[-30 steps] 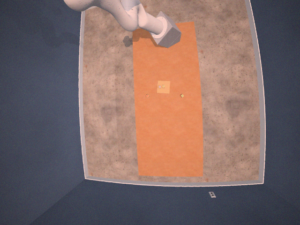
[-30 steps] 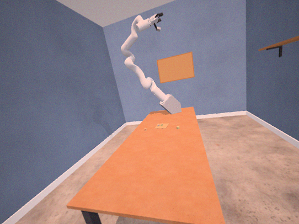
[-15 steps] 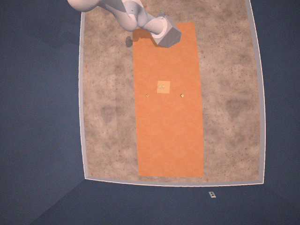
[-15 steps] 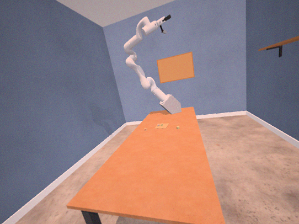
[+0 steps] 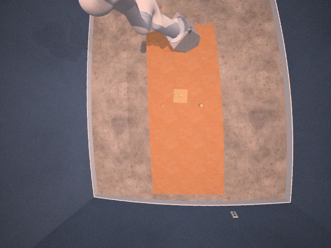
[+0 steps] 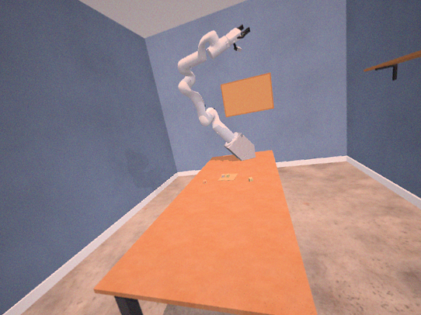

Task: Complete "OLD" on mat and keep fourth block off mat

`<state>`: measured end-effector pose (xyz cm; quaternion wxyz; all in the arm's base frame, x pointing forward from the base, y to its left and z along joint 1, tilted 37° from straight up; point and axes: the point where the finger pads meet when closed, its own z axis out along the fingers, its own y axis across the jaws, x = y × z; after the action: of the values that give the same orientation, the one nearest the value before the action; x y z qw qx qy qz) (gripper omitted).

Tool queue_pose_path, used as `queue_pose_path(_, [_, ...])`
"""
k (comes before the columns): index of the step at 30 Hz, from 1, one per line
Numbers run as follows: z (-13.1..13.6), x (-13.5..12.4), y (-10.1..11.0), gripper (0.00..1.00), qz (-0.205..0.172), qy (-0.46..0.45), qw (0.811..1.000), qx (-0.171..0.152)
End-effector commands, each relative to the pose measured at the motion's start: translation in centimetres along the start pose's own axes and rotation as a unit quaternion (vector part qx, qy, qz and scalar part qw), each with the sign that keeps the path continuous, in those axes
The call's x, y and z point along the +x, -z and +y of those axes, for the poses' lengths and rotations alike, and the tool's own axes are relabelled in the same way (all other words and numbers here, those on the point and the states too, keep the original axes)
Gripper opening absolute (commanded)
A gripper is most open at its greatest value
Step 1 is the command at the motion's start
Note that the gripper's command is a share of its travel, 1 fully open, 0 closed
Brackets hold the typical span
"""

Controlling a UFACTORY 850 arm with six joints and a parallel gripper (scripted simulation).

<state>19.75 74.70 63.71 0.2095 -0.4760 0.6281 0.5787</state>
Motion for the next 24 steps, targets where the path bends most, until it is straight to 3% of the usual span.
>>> queue_pose_path(1, [-3.6, 0.1, 0.1, 1.0, -0.018, -0.051, 0.998, 0.012])
queue_pose_path(2, [-3.6, 0.1, 0.1, 1.0, -0.018, -0.051, 0.998, 0.012])
queue_pose_path(3, [-6.2, 0.3, 0.4, 1.0, -0.031, -0.087, 0.995, 0.022])
queue_pose_path(17, [-18.5, 2.1, 3.0, 1.0, -0.098, -0.246, 0.962, 0.07])
queue_pose_path(19, [-18.5, 2.1, 3.0, 1.0, -0.098, -0.246, 0.962, 0.07])
queue_pose_path(20, [-21.1, 2.6, 3.9, 1.0, -0.115, -0.279, 0.95, 0.081])
queue_pose_path(24, [-24.2, 3.4, 5.0, 1.0, -0.134, -0.316, 0.935, 0.093])
